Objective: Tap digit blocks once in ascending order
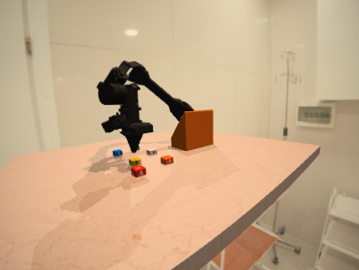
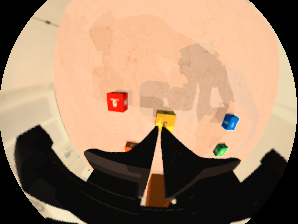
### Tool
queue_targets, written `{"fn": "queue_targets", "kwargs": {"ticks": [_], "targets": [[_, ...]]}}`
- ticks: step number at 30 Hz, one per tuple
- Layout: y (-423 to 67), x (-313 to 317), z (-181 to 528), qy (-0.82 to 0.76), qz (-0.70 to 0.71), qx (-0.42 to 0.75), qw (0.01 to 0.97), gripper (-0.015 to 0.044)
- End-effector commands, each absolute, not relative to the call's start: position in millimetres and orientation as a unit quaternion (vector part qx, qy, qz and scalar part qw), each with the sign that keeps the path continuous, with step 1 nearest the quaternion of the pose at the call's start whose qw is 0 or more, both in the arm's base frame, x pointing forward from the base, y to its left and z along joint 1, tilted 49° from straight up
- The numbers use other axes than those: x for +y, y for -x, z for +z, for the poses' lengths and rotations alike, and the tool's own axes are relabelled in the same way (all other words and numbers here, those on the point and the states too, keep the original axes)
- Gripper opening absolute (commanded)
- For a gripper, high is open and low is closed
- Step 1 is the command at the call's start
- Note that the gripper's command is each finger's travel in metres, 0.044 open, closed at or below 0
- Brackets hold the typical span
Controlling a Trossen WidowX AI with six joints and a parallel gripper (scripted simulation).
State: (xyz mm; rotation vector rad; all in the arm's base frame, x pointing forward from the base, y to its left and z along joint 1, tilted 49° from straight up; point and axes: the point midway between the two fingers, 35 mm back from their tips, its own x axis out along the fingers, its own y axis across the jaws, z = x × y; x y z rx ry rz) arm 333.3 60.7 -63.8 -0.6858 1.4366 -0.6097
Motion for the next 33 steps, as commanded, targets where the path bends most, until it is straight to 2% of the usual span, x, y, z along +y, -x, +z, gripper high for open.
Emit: {"fn": "queue_targets", "kwargs": {"ticks": [1,22,33], "targets": [[-333,56,-67,0.308,-0.268,0.633,0.658,0.002],[-334,38,-83,0.308,-0.269,0.633,0.657,0.002],[-333,78,-49,0.307,-0.267,0.634,0.658,0.002]]}}
